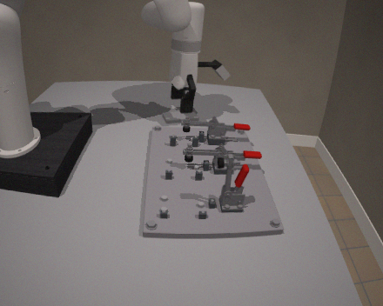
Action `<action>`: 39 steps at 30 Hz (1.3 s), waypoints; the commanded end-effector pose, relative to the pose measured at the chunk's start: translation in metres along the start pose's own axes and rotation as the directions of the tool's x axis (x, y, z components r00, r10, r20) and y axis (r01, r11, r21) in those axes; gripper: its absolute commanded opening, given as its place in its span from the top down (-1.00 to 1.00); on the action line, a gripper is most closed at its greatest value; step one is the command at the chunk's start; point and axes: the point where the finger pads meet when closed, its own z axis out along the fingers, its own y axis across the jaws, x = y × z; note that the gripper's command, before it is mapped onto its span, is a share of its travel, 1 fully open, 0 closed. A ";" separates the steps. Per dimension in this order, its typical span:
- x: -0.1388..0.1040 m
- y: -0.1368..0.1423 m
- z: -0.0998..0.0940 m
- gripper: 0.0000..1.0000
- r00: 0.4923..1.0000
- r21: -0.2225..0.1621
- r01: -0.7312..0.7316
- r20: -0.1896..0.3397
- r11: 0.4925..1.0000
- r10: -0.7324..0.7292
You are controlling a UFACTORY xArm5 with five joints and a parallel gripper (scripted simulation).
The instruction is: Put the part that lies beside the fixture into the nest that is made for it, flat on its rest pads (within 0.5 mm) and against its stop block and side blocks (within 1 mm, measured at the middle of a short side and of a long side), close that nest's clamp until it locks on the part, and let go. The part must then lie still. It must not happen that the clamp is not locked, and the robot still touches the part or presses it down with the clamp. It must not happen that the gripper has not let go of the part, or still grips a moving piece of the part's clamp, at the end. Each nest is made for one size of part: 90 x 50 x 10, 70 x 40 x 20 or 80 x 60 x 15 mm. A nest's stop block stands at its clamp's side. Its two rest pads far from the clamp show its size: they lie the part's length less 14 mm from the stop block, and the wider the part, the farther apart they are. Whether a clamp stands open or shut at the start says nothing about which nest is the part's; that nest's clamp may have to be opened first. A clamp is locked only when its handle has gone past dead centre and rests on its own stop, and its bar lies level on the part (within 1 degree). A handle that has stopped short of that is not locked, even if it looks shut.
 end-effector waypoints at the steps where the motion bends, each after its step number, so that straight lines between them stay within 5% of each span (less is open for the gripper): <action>1: 0.001 0.000 0.001 -1.00 1.000 0.001 0.000 -0.003 1.000 0.000; 20: 0.002 0.000 0.026 -1.00 1.000 0.001 0.000 -0.003 1.000 0.000; 39: 0.002 0.000 0.027 -1.00 1.000 0.001 0.000 -0.003 1.000 0.000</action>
